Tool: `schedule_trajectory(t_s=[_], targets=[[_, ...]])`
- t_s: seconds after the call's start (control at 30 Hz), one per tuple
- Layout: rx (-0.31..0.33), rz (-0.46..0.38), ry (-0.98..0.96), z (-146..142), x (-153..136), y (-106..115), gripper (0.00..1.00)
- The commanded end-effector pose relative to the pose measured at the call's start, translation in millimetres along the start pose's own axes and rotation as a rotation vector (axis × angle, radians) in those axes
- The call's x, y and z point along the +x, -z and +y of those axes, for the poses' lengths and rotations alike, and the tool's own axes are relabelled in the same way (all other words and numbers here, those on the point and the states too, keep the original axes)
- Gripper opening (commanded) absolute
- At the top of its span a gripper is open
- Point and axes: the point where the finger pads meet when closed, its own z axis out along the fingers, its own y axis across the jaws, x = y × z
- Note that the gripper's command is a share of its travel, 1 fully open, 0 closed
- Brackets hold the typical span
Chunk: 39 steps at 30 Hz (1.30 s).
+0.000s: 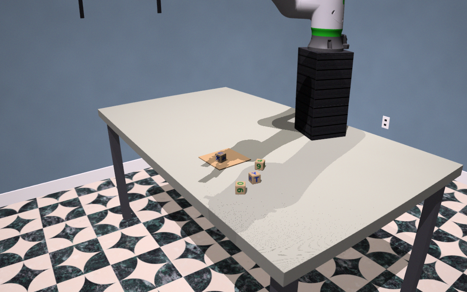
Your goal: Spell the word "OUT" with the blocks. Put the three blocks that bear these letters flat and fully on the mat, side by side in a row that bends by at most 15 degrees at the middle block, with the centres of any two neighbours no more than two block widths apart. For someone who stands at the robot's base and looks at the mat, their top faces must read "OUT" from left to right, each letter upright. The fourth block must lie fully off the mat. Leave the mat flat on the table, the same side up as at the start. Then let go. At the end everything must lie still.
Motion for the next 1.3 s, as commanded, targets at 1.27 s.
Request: schedule_trajectory(t_s=[1.27], targets=[[0.051, 0.168, 0.156, -56.1, 47.7, 1.3, 1.00]])
